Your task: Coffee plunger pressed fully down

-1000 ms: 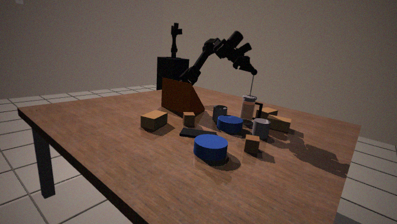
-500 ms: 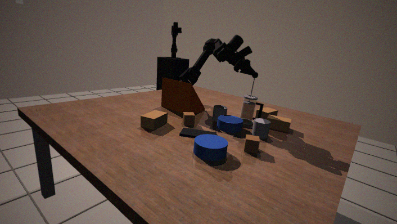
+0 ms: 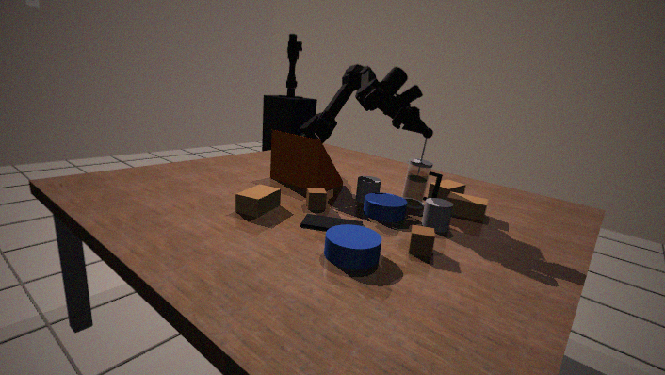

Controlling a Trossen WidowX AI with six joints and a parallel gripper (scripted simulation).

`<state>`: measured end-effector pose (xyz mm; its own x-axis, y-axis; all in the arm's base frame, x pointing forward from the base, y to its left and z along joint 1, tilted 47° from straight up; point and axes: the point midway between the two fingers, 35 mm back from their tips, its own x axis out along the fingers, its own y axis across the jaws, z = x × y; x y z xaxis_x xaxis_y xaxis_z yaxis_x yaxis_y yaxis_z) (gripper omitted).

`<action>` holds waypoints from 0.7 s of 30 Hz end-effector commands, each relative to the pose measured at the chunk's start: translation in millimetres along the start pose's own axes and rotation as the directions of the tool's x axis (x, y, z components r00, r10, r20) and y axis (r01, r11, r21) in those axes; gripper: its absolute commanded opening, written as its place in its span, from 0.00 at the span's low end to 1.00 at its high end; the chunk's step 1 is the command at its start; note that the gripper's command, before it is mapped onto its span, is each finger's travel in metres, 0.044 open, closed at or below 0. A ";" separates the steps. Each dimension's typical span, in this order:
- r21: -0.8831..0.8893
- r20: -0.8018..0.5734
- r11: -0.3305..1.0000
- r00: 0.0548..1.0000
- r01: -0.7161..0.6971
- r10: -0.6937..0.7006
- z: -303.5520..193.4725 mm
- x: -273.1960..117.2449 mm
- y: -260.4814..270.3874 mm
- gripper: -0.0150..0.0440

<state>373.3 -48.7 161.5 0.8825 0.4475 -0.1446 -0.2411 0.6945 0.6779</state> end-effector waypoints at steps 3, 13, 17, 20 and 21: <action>0.035 -0.044 0.999 0.999 -0.004 0.006 -26.9 10.2 -1.0 0.45; 0.036 -0.042 0.999 0.999 -0.006 0.007 -40.0 19.7 0.2 0.45; 0.037 -0.040 0.999 0.999 -0.007 0.008 -44.8 23.8 0.9 0.45; 0.038 -0.039 0.999 0.999 -0.008 0.009 -48.0 27.4 1.4 0.45; 0.038 -0.039 0.999 0.999 -0.008 0.010 -48.9 28.8 1.6 0.45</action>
<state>381.5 -24.3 140.4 0.8874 0.4408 -0.1351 -0.2418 0.6944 0.6777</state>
